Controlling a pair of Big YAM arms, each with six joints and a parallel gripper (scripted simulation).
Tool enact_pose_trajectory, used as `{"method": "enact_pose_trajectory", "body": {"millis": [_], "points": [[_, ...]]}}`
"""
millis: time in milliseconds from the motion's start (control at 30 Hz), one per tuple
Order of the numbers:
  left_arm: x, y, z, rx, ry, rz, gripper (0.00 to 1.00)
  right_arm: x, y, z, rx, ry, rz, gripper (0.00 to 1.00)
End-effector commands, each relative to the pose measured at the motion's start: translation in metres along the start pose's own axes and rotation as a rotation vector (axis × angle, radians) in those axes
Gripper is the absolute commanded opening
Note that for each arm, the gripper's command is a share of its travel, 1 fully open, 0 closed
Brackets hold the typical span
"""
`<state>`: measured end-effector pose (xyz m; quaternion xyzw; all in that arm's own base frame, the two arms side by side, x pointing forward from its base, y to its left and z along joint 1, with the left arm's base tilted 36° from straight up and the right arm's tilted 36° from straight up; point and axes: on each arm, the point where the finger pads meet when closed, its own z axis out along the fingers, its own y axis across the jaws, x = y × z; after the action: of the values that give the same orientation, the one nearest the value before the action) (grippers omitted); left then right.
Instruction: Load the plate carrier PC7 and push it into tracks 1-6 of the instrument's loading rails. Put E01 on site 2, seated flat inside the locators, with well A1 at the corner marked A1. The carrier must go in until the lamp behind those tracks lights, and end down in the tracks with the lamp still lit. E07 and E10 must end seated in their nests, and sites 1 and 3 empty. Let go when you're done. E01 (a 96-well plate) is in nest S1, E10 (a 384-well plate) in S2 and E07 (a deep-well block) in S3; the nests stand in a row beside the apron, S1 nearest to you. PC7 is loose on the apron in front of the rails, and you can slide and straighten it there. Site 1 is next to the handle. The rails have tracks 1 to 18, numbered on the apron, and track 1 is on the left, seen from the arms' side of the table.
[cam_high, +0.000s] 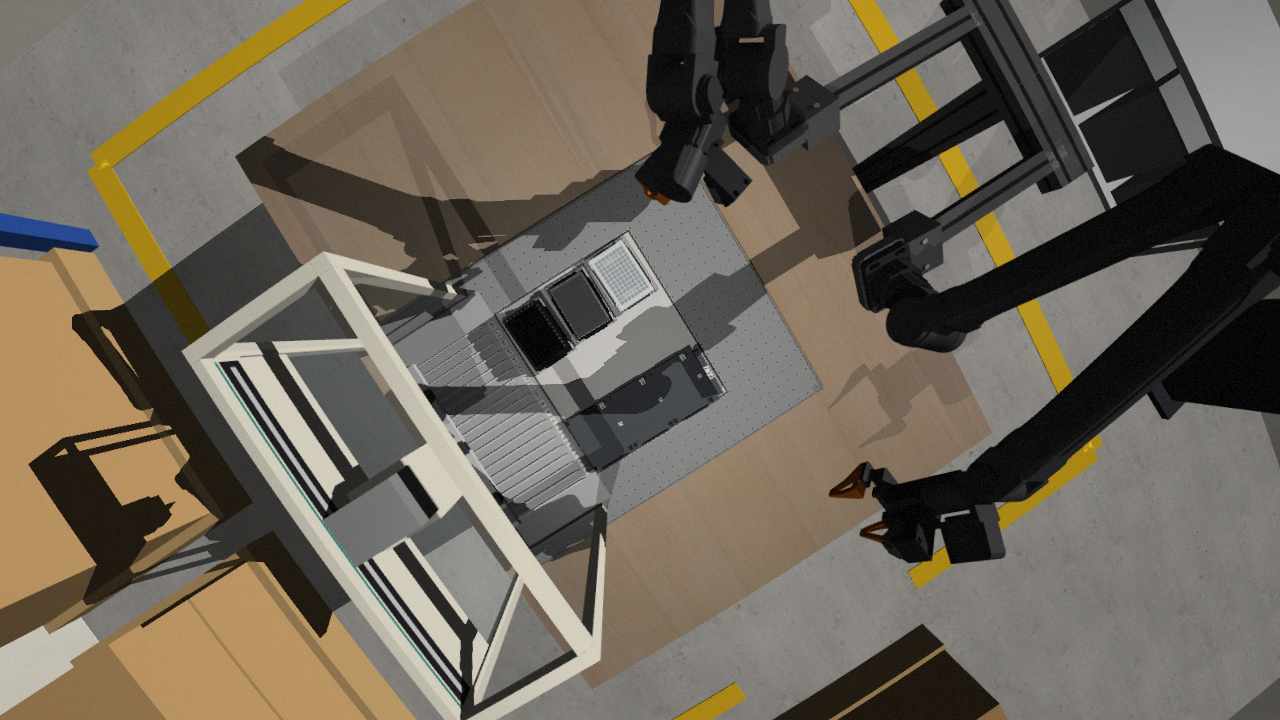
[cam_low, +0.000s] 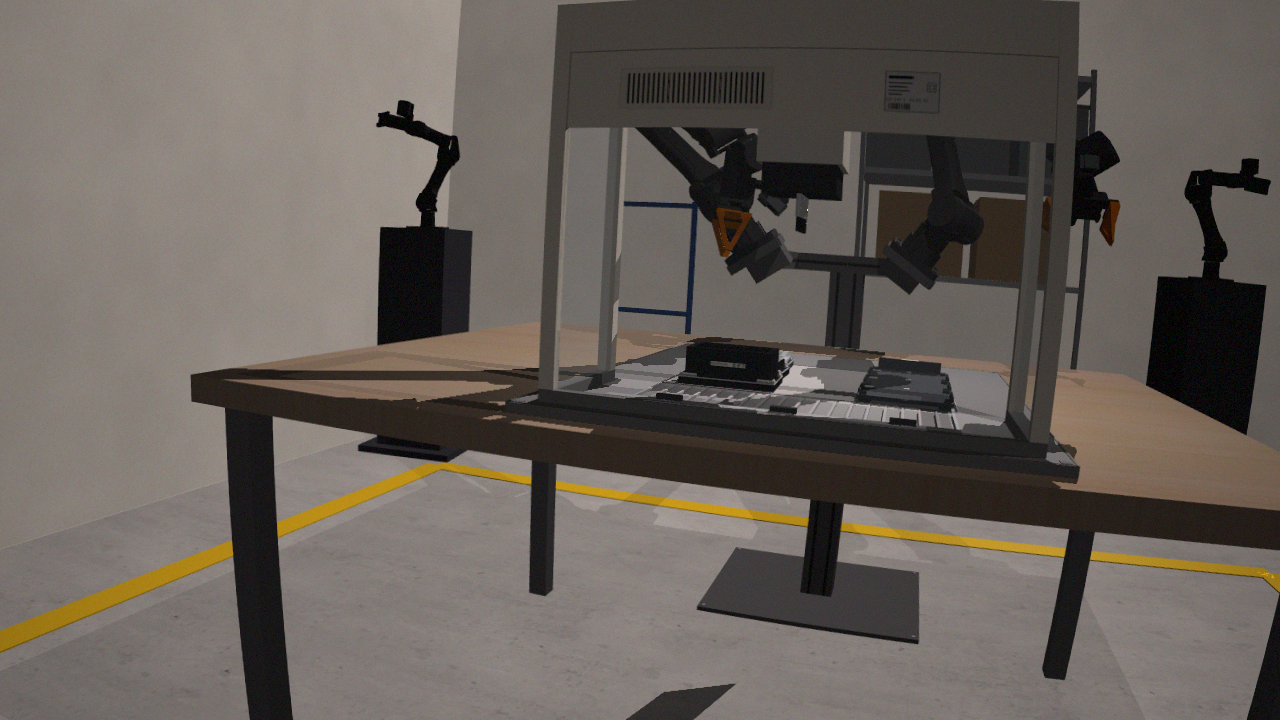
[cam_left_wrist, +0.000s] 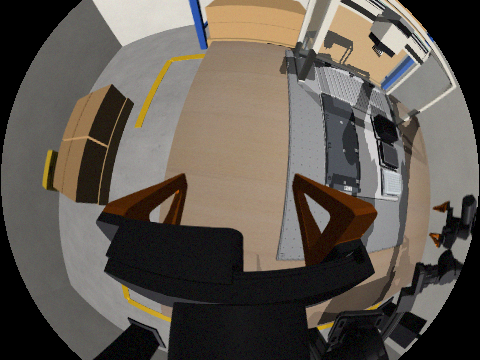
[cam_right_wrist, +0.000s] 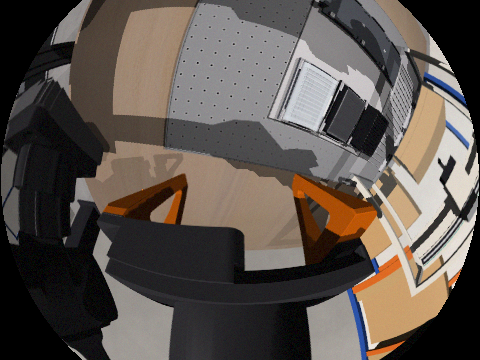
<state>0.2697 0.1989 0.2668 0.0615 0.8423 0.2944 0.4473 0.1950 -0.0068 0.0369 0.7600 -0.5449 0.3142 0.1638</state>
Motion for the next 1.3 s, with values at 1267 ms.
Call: {"method": "enact_pose_trajectory", "body": {"millis": [1267], "points": [[0.022,-0.136,0.033,0.124,0.02,0.097,1.0,0.008,-0.006,-0.008,-0.095,-0.328,0.21,1.0]]}}
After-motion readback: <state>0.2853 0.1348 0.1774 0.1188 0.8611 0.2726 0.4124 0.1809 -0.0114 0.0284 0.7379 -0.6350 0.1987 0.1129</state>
